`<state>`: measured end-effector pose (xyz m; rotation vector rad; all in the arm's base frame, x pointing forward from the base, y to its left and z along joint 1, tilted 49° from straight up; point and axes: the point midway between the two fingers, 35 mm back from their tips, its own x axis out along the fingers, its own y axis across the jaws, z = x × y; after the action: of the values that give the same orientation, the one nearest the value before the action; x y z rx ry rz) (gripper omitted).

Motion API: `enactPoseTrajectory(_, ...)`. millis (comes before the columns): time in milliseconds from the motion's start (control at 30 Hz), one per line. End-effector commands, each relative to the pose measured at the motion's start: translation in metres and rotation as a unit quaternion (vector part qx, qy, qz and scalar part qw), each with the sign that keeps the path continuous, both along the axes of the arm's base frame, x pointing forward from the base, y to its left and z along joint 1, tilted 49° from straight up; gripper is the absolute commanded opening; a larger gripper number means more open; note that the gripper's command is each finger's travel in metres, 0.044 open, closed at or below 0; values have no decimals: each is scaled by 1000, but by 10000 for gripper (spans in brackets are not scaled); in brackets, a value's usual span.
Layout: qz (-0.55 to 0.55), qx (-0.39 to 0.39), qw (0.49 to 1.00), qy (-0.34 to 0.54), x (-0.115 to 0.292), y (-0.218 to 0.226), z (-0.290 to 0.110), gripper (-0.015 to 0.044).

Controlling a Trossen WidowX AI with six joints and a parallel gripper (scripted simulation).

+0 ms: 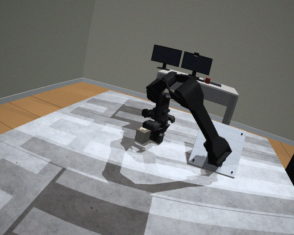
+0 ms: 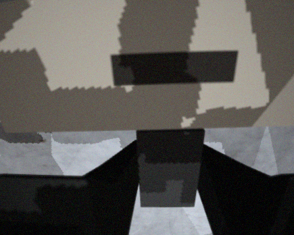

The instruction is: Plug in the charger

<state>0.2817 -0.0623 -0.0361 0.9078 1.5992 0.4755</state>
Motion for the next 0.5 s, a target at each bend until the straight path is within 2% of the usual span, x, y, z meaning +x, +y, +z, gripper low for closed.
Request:
enactPoseTrajectory(0, -2, -4, 1000, -12, 9, -2, -1, 0)
enactPoseTrajectory(467, -2, -4, 1000, -12, 15, -2, -2, 0)
